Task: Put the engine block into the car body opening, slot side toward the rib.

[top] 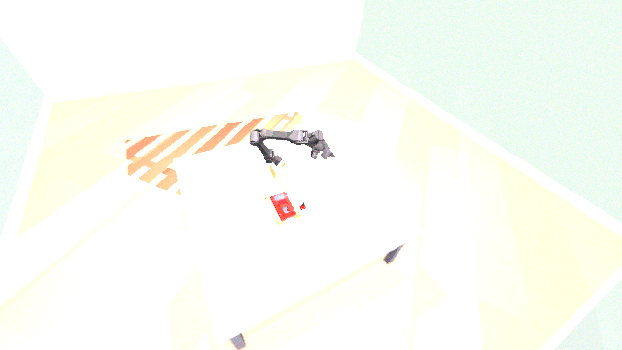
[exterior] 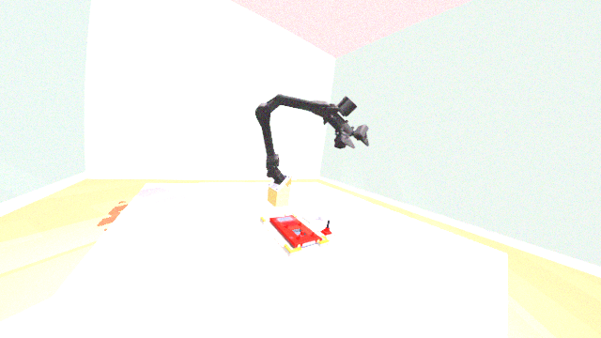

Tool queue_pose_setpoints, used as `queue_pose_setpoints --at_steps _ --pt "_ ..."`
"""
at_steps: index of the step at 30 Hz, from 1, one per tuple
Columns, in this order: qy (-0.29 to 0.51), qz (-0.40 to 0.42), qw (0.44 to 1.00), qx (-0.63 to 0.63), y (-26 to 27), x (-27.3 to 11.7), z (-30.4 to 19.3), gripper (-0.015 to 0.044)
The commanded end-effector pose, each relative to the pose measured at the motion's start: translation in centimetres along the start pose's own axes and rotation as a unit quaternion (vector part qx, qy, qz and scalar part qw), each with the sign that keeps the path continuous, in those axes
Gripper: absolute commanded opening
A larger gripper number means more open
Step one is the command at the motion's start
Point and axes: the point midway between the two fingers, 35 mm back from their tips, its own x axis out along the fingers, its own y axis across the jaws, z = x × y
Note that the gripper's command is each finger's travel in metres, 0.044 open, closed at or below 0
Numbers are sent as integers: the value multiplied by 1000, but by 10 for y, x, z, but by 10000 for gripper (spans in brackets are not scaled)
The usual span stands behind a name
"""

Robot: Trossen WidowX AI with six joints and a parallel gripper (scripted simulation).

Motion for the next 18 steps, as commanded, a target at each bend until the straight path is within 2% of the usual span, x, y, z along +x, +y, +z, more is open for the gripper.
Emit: queue_pose_setpoints --at_steps 1,8,18 --pt "-51 -8 998 27 -5 13 29 440" --pt "-114 -16 991 62 -12 25 66 440" --pt "-251 -3 956 152 -28 39 142 440"
